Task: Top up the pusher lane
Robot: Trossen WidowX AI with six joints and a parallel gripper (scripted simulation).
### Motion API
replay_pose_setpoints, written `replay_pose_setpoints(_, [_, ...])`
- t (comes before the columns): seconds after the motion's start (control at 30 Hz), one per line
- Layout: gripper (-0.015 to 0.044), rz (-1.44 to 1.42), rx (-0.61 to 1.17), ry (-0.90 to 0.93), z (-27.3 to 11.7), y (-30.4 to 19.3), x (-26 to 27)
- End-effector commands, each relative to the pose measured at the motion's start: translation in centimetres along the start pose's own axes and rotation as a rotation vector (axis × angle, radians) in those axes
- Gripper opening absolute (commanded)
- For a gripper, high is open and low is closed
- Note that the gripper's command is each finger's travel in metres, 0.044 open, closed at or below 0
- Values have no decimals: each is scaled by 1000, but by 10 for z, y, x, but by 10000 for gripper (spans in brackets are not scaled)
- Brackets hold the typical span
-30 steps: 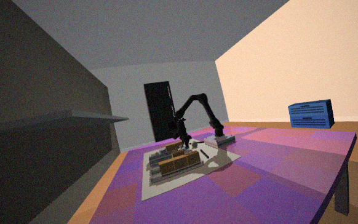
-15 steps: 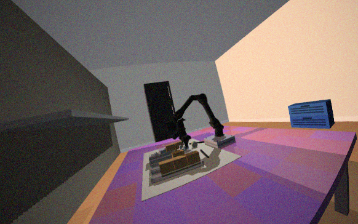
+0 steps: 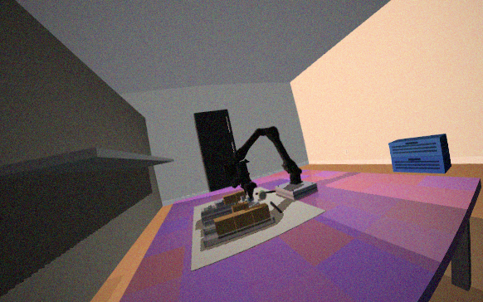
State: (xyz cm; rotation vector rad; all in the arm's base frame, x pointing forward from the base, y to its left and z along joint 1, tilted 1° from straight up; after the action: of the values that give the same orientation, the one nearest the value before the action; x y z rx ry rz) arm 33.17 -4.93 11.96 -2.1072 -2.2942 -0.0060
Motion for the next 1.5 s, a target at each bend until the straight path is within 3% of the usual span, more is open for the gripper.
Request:
replay_pose_setpoints(0.0, [0,-5,-33,-10,-5,8,-2])
replay_pose_setpoints(1.47, [0,-5,-33,-11,-5,13,-3])
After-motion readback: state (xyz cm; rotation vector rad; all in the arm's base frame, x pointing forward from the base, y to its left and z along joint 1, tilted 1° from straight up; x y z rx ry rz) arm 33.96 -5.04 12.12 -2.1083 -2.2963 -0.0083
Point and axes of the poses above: the point midway between the two fingers, 35 mm back from their tips, its own z axis out along the fingers, its own x axis across the jaws, y = z × x, the point moved 8 cm from there along -z, back along the fingers, and after that the axes turned 13 degrees about -z, right-handed, at the moved point
